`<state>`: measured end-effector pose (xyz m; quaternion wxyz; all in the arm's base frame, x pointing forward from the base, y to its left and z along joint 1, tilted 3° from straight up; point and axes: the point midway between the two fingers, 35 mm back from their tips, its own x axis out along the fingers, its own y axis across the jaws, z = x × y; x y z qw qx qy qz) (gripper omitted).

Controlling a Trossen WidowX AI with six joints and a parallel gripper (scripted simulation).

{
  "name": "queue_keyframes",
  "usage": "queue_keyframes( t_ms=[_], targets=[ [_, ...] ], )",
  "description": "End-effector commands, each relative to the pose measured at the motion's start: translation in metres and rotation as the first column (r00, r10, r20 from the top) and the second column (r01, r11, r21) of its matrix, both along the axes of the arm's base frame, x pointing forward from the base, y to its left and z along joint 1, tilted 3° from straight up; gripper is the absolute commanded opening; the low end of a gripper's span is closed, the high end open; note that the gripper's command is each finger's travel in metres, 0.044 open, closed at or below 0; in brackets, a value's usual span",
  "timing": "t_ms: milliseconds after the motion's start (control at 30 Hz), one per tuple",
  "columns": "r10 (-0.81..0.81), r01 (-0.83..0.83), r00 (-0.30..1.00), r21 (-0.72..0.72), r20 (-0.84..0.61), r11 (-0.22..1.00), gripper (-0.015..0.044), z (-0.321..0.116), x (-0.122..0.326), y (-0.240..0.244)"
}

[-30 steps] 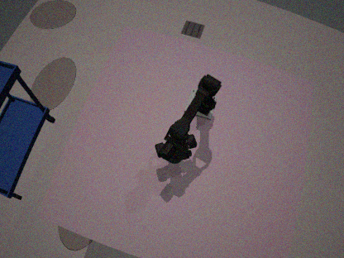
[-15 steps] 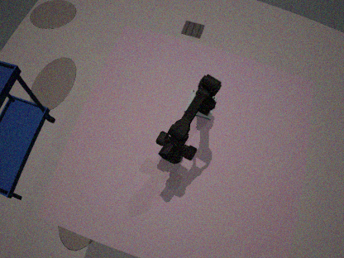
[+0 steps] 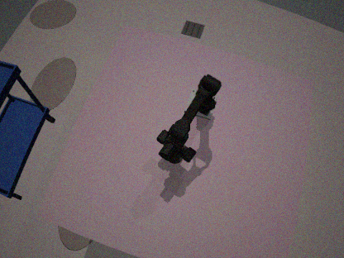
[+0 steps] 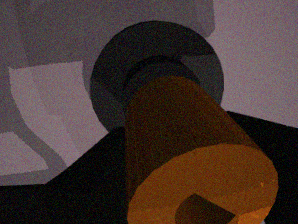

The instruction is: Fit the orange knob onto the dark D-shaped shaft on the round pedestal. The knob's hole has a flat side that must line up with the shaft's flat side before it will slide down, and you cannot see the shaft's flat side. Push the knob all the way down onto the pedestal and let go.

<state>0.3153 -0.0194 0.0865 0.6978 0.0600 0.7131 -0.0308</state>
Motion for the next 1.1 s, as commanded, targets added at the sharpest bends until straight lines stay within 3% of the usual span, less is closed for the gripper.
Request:
queue_keyframes(
  t_ms=[0,300,533,1067],
  targets=[
    [-0.007,0.007,1.000,-0.004,0.006,1.000,0.0000,0.0000,0.0002,-0.0007],
    [-0.016,0.016,1.000,-0.004,0.006,1.000,0.0000,0.0045,0.0013,-0.0011],
    [-0.215,0.215,0.977,-0.007,-0.001,0.977,0.0000,0.0052,0.0024,-0.0008],
    [-0.215,0.215,0.977,-0.007,-0.001,0.977,0.0000,-0.0009,0.0013,-0.0002]
  ],
)
